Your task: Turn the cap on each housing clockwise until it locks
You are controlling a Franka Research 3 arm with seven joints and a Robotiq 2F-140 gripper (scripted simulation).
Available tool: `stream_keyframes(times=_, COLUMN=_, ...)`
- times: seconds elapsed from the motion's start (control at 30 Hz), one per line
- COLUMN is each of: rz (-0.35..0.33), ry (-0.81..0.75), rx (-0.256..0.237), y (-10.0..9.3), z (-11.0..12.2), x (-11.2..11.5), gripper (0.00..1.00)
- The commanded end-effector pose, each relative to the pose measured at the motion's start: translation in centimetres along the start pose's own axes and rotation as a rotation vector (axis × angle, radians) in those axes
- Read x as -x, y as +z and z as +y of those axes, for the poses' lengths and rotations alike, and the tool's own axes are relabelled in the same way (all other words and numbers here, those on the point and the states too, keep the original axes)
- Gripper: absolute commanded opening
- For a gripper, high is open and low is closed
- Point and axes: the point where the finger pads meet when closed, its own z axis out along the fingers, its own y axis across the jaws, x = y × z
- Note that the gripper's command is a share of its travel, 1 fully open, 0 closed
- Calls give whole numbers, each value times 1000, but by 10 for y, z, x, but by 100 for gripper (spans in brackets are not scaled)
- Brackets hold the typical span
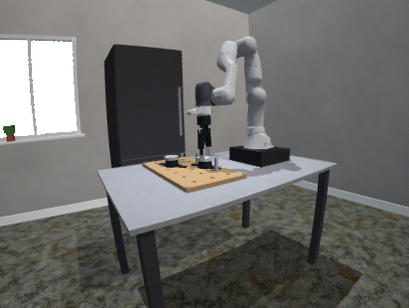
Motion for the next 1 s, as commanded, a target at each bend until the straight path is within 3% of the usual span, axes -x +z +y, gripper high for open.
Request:
stream_keyframes(times=0.0, rz=12, ry=83, rx=7, y=-1, z=-1, x=-1, gripper=10)
stream_keyframes(times=0.23, rz=12, ry=142, rx=7, y=-1, z=-1, x=-1, gripper=10)
stream_keyframes(times=0.57, rz=13, ry=384, rx=5, y=-1, z=-1, x=-1, gripper=10)
stream_keyframes(times=0.97, rz=14, ry=571, rx=4, y=-1, z=-1, x=-1, gripper=10)
